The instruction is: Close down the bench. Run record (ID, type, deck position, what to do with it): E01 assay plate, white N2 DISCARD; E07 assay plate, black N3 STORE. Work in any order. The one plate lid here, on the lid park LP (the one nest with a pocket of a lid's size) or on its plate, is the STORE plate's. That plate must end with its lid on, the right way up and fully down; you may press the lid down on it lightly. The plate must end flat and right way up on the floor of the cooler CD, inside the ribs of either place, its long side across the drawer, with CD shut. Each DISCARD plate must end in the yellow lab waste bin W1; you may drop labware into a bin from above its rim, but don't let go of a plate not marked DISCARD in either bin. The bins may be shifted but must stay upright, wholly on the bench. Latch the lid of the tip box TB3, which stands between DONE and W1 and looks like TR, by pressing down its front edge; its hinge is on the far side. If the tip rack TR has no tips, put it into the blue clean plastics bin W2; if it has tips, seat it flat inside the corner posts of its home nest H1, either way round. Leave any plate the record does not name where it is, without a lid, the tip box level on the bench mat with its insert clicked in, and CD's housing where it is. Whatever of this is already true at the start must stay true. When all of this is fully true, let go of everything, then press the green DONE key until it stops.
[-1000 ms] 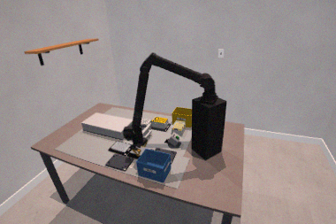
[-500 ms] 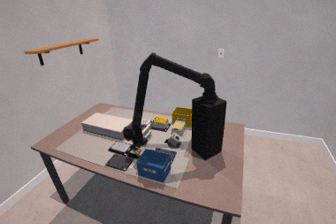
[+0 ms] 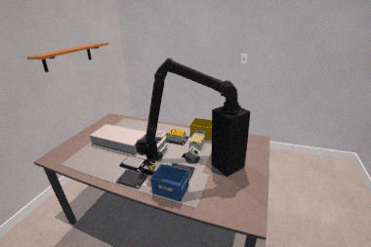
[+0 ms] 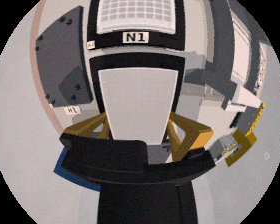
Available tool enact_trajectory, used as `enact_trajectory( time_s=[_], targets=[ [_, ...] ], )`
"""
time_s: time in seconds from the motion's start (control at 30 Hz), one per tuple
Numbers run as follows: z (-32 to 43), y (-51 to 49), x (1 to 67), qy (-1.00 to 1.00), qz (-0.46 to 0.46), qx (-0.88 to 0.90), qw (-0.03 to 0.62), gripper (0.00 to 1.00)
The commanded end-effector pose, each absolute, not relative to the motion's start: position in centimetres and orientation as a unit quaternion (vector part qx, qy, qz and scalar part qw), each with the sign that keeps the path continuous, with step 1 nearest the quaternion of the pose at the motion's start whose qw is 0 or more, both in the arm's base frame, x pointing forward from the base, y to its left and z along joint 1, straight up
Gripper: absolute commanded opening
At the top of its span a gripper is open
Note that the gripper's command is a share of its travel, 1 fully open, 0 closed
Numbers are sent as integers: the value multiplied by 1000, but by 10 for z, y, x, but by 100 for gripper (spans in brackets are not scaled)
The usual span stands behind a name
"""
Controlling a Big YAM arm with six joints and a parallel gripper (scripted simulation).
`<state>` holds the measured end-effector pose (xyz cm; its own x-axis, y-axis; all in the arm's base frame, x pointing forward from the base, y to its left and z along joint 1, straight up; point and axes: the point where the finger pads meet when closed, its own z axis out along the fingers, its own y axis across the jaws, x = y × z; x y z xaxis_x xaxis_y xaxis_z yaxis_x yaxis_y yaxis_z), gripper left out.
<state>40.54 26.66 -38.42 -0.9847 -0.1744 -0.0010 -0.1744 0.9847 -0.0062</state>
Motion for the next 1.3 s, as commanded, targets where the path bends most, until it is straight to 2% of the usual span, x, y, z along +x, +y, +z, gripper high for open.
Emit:
enact_trajectory(
  time_s=[0.0, 1.27],
  targets=[
    [-384, 274, 422, 996, 4, -89, 16, 0],
    [-360, 277, 427, 996, 6, -89, 21, 0]
  ],
)
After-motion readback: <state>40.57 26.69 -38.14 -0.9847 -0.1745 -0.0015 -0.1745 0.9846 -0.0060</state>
